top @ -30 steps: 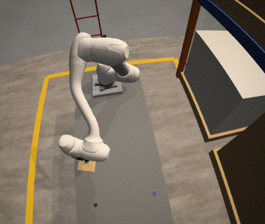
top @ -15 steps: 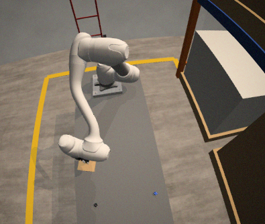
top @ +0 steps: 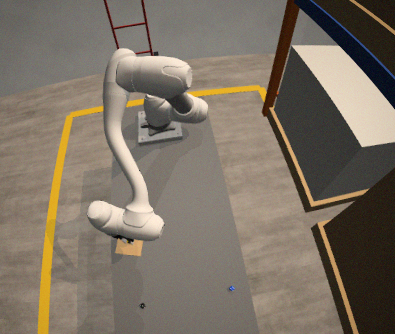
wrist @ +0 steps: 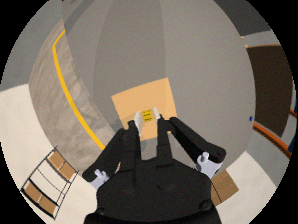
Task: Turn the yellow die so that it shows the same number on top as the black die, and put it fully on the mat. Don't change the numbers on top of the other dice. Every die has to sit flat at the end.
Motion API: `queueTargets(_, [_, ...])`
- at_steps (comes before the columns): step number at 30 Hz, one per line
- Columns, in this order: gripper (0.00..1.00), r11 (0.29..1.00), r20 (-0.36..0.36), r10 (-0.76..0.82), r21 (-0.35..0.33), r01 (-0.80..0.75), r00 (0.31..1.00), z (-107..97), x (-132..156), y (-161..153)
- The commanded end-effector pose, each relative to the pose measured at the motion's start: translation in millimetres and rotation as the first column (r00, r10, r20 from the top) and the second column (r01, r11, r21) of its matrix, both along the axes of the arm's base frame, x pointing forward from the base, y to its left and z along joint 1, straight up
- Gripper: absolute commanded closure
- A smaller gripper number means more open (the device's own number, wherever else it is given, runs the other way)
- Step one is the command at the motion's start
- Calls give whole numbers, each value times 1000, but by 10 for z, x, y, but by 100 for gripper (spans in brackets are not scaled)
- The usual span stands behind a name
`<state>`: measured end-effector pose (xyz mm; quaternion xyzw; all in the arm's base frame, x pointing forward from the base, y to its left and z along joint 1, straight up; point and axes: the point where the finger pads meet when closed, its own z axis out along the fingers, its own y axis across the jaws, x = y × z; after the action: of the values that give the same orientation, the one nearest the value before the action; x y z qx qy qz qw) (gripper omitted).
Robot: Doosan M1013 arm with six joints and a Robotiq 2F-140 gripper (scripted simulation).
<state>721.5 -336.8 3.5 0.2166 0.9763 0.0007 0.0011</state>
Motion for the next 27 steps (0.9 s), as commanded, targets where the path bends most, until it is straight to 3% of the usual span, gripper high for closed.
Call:
queueTargets(1, [71, 1000, 0, 0, 0, 0, 1000, 2, 0, 0])
queueTargets(14, [71, 1000, 0, 0, 0, 0, 1000, 138, 0, 0])
queueTargets(27, [71, 1000, 0, 0, 0, 0, 1000, 786, -2, 0])
